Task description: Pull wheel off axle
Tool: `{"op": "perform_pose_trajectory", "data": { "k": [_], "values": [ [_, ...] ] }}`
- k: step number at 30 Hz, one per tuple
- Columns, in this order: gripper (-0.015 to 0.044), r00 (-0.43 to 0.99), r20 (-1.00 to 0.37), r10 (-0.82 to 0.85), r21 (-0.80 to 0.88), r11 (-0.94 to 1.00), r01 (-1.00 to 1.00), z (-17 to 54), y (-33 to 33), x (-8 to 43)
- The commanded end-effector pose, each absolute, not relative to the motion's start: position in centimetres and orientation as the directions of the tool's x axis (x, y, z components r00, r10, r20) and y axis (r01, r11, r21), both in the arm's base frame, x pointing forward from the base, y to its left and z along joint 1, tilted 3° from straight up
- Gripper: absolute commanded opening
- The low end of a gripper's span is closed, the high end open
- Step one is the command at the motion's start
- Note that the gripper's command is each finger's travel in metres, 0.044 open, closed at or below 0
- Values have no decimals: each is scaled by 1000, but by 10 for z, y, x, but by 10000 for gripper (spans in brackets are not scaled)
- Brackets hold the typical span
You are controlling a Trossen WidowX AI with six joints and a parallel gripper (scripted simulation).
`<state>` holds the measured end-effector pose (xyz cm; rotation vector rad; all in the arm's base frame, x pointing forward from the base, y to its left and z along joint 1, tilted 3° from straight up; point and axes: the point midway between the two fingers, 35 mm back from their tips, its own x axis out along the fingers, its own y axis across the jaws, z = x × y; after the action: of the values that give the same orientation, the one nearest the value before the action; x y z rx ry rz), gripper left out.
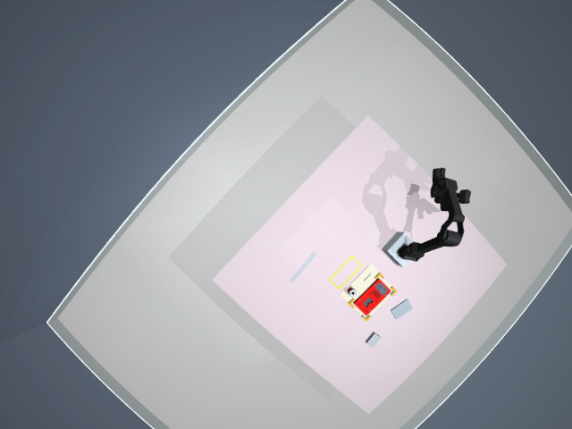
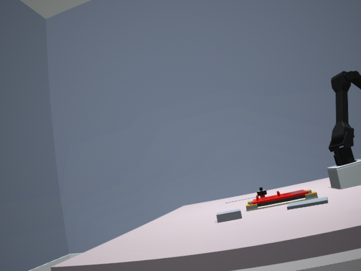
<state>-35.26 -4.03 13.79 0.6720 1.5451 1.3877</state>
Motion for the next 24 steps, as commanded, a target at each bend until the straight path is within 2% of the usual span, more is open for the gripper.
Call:
{"op": "perform_pose_trajectory", "data": {
  "k": [1,4,12,18,24],
  "values": [
    [374,-430,-275,860,960,220,-173,138,-43,-352],
    [300,-496,-323,806,944,308,-114,133,-79,-344],
    [300,-669,-466,579,799,600,-38,122,-187,-292],
    [300,-717,-549,431,658,751,-53,114,-240,-247],
    [300,-732,-642,230,441,891,-107,108,-293,-173]
  ]
}}
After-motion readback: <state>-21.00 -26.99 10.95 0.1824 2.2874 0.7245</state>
